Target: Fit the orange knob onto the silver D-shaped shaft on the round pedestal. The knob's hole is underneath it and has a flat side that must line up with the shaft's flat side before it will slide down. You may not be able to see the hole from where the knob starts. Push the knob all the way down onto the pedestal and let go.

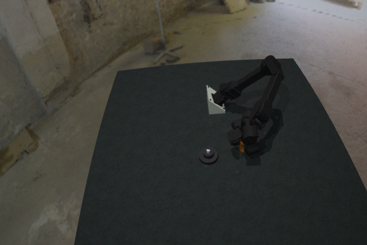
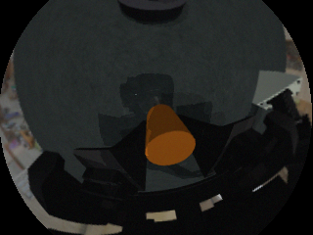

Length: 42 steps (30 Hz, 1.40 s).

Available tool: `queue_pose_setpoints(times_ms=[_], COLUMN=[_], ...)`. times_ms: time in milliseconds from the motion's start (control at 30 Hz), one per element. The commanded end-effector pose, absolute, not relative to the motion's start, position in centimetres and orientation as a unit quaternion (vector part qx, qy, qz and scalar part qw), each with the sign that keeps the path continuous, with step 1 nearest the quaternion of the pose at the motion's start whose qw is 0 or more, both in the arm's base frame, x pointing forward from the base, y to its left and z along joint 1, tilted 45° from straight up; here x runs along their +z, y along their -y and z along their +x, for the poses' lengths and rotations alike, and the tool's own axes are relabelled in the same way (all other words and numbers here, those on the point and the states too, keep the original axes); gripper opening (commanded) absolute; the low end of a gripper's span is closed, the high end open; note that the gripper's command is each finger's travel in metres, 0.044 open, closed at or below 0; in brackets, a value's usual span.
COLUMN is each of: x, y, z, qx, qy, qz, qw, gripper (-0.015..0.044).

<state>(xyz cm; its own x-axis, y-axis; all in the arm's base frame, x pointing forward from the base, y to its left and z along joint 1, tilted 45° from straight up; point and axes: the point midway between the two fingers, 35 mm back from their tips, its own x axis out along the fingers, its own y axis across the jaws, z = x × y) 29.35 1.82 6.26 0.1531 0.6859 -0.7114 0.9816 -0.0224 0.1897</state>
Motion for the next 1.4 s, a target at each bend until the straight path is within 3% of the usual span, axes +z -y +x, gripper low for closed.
queue_pose_setpoints(times_ms=[0, 100, 1367], x=[6.4, 6.9, 15.4], y=[-1.7, -1.0, 7.6], z=[29.4, 29.5, 28.4], qx=[-0.22, -0.222, -0.235], qy=[-0.612, -0.611, -0.6], qz=[0.682, 0.683, 0.694], qw=[0.334, 0.334, 0.321], gripper=[0.0059, 0.0, 0.0])
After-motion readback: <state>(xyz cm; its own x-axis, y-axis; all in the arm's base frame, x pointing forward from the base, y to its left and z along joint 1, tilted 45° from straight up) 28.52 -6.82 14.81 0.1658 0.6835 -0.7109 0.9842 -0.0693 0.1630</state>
